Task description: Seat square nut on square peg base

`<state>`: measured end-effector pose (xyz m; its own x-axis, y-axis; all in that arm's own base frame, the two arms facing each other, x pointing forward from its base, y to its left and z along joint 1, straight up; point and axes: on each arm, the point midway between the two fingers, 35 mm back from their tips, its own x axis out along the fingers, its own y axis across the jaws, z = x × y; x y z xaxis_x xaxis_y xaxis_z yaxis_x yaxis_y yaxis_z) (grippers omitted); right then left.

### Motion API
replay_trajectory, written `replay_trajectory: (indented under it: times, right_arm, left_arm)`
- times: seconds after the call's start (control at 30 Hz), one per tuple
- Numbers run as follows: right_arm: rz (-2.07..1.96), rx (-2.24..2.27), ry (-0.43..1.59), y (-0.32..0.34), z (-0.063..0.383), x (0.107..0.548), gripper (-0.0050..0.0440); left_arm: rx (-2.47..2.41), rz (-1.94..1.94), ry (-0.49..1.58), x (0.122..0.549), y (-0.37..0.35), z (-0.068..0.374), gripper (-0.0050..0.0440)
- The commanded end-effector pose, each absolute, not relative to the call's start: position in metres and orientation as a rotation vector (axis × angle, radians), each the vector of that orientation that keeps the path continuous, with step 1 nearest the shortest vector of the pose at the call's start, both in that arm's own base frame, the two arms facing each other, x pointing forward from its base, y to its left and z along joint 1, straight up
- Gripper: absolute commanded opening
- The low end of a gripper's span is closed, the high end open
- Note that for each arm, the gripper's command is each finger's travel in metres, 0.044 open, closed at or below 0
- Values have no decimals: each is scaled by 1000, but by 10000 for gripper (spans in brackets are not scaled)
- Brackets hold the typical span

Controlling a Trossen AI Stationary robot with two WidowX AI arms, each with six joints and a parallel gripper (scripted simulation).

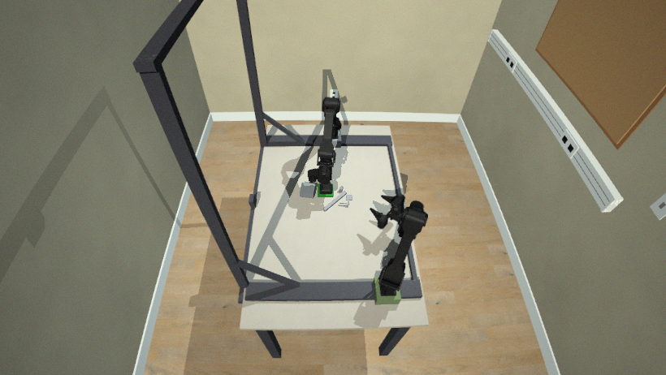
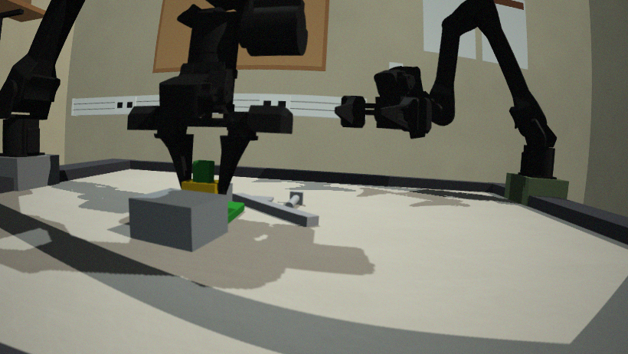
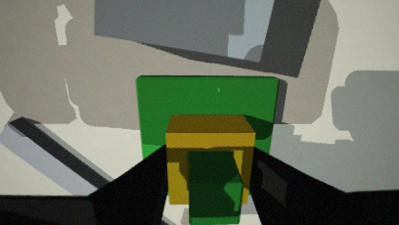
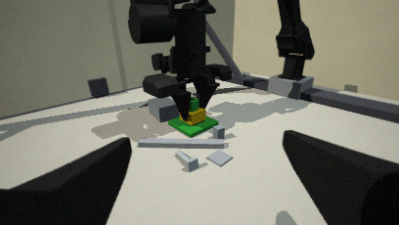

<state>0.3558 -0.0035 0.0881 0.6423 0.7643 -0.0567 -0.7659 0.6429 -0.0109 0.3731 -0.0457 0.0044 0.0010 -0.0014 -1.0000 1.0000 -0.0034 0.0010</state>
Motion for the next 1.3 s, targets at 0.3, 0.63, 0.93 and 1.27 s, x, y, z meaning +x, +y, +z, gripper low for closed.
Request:
replay_trajectory:
  times: [0.3, 0.63, 0.93, 1.27]
  right_arm:
    - [872, -42, 41, -3, 91, 357, 440]
    - [872, -42, 41, -3, 91, 357, 440]
    - [872, -42, 41, -3, 91, 357, 440]
    - [872, -42, 41, -3, 91, 357, 440]
  left_arm:
    - [1223, -1191, 1182, 378, -46, 13, 264]
    - [1231, -1174, 1163, 381, -47, 44, 372]
    - [1231, -1174, 1163, 379, -46, 81, 440]
    - [1223, -1191, 1182, 376, -46, 74, 440]
